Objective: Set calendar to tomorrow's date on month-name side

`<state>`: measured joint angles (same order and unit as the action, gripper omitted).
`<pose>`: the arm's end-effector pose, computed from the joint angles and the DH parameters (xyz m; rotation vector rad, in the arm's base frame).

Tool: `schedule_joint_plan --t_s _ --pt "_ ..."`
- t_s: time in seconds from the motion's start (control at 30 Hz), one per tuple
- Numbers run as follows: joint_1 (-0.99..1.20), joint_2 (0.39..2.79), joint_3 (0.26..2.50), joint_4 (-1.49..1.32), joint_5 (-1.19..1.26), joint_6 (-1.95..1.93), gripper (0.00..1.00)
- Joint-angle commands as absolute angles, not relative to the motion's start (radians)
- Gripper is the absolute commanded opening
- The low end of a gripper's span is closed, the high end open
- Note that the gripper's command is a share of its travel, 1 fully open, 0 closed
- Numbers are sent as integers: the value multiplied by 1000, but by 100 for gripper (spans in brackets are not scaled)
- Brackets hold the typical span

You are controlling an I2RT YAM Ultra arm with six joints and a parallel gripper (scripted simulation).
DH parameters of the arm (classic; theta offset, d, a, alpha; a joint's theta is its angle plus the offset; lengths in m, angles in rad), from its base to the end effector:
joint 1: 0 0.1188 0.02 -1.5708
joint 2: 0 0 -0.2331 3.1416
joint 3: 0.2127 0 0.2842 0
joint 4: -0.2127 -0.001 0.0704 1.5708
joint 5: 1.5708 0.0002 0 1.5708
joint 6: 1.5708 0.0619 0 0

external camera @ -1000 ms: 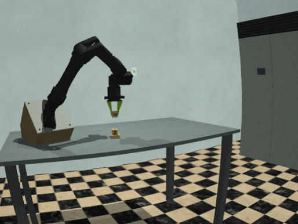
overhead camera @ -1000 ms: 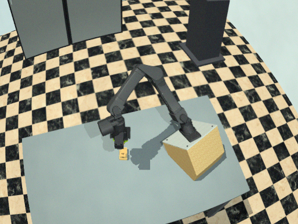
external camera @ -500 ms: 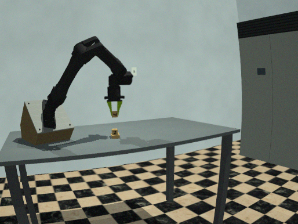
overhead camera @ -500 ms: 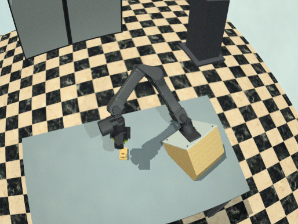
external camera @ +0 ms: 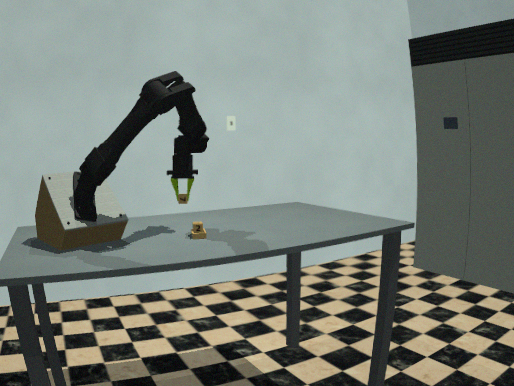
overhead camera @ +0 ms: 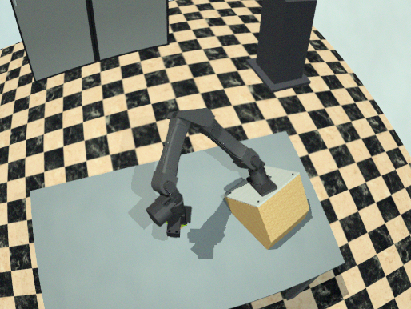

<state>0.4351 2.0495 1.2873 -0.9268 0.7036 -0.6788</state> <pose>0.3390 0.1145 0.0605 1.5182 -2.3240 0.9912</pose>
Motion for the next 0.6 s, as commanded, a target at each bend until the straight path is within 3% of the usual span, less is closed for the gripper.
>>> schedule_joint_plan --t_s 0.0,0.57 --pt "499 2095 1356 -955 700 -464 26" --pt "518 2086 1350 -926 700 -420 26"
